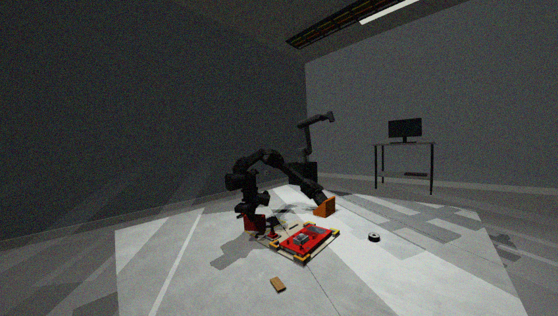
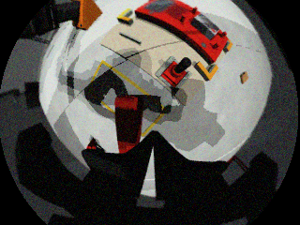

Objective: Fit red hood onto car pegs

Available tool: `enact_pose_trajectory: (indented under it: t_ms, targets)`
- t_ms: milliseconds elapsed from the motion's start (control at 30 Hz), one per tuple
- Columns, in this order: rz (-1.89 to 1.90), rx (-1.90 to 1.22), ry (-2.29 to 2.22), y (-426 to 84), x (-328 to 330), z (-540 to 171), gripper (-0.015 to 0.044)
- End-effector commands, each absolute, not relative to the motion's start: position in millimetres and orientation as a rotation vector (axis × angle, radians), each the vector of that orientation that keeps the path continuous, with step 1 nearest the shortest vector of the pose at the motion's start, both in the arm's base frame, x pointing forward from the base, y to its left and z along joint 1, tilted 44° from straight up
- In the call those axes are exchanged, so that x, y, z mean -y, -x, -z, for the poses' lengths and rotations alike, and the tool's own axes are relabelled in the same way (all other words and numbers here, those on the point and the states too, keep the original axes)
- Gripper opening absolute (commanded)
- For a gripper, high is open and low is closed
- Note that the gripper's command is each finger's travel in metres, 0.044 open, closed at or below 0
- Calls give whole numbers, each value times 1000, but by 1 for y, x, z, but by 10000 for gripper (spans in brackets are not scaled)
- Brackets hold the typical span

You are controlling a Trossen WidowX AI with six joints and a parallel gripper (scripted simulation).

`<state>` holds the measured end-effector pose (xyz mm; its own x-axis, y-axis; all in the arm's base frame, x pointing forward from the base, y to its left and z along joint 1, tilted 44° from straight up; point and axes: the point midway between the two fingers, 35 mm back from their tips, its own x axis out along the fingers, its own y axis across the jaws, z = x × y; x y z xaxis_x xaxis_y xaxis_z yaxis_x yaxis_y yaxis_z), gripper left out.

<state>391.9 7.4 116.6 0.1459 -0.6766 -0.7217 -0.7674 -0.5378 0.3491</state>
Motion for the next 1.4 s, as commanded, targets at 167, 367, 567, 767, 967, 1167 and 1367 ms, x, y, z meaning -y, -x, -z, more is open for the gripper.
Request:
enact_pose_trajectory:
  t_ms: [167,367,567,767,967,1167,1367]
  targets:
    - [-1368,-1463,2300,-386,-2,-117,0]
    - [-1368,-1463,2300,-383,0,-119,0]
    - [-1368,-1463,2300,-381,2,-120,0]
    - [-1368,-1463,2300,-378,4,-122,0]
    - [-1369,-1463,2300,-375,6,-123,0]
    - [-1369,-1464,2300,-372,8,-124,0]
    - [-1369,-1464,2300,-369,10,-126,0]
